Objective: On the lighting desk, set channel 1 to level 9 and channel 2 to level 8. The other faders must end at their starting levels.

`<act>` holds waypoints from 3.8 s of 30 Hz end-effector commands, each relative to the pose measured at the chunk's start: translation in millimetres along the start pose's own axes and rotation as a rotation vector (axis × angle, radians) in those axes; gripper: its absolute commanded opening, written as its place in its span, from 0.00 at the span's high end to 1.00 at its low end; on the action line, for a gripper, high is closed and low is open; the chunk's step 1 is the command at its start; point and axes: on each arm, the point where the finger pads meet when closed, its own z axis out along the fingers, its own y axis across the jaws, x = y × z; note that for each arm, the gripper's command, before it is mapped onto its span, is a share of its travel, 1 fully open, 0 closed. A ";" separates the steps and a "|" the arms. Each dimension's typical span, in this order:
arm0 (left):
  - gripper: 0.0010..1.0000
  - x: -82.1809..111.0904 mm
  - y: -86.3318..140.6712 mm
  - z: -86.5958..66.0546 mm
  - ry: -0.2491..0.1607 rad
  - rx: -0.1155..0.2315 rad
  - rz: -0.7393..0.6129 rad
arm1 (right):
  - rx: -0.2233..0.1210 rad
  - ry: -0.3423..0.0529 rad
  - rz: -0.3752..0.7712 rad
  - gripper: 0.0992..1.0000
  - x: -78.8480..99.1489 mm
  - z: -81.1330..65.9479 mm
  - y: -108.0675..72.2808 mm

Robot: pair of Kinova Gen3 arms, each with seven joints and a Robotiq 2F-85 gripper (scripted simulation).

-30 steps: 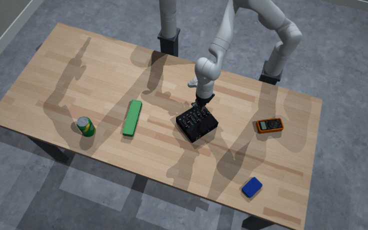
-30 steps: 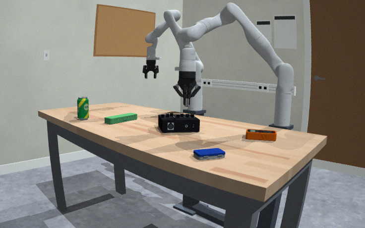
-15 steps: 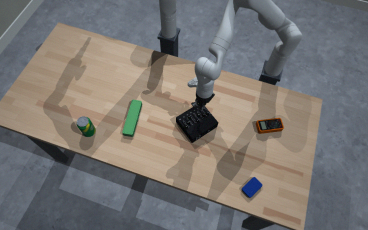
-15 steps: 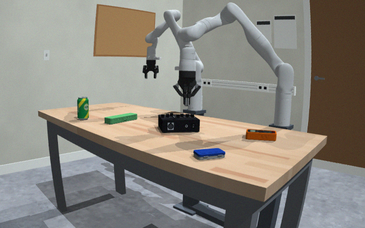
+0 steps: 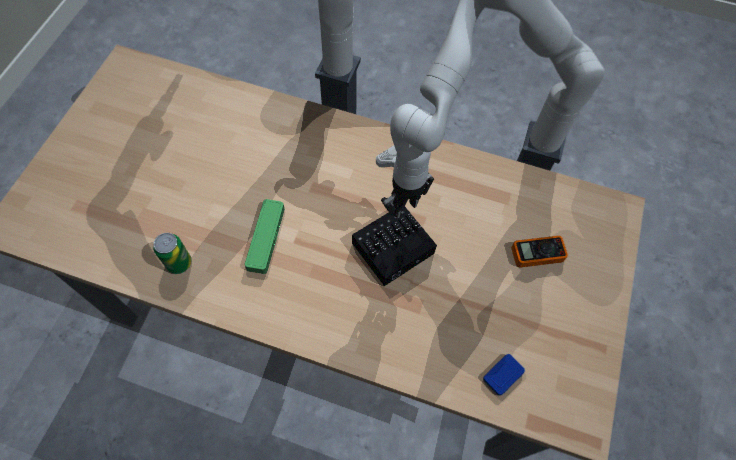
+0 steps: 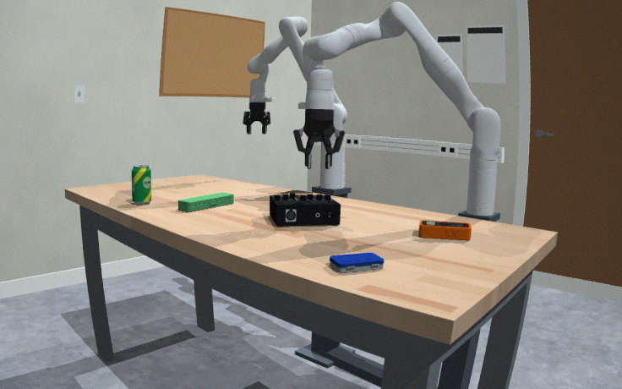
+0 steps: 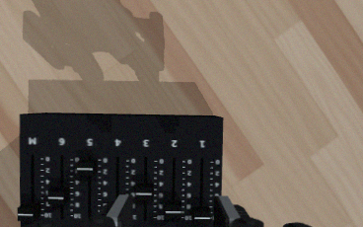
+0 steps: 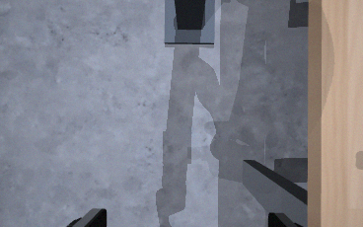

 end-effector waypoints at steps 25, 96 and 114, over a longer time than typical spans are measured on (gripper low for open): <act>0.00 0.0 -0.4 -49.7 0.000 0.002 0.000 | 0.000 -0.002 0.000 0.00 -0.4 -0.7 0.0; 0.00 0.0 -0.4 -49.7 0.000 0.002 0.000 | 0.000 -0.002 0.000 0.00 -0.4 -0.7 0.0; 0.00 0.0 -0.4 -49.7 0.000 0.002 0.000 | 0.000 -0.002 0.000 0.00 -0.4 -0.7 0.0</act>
